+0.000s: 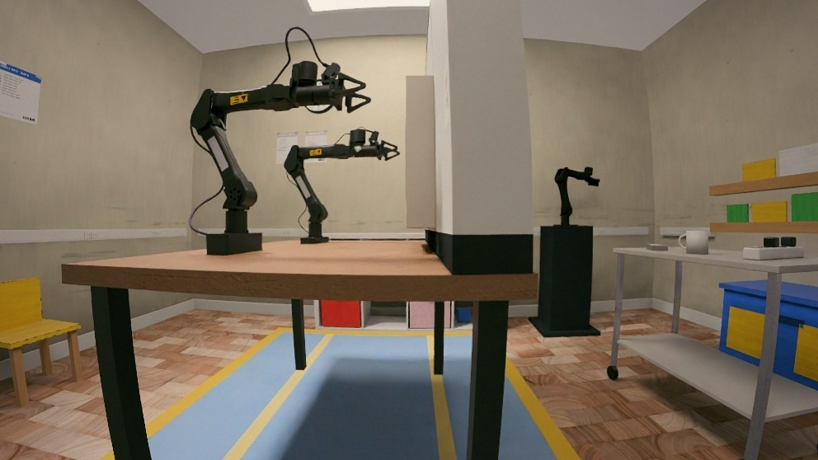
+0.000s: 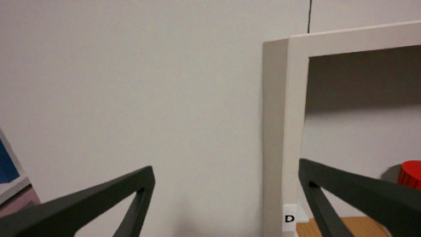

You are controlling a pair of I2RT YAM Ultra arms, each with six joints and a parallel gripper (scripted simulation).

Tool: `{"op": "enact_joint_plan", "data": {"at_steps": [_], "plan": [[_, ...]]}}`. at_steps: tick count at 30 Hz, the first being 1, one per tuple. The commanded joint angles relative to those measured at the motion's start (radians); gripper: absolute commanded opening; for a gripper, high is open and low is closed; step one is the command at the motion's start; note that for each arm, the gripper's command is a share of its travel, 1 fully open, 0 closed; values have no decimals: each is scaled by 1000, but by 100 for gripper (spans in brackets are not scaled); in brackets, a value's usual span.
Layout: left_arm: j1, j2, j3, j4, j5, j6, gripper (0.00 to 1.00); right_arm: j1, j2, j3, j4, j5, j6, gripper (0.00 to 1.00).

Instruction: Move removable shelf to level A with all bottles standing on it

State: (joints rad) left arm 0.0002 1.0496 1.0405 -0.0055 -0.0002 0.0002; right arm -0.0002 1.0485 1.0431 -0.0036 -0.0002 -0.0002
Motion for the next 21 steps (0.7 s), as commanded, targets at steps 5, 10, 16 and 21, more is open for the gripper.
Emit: {"op": "enact_joint_plan", "data": {"at_steps": [5, 10, 16, 21], "plan": [[0, -7, 10, -9, 0, 0, 100, 0, -10, 16, 8, 0, 0, 100], [0, -7, 10, -9, 0, 0, 100, 0, -10, 16, 8, 0, 0, 100], [0, -7, 10, -9, 0, 0, 100, 0, -10, 16, 8, 0, 0, 100], [-16, -15, -24, 8, -15, 38, 100, 6, -11, -26, 15, 6, -38, 100]]}}
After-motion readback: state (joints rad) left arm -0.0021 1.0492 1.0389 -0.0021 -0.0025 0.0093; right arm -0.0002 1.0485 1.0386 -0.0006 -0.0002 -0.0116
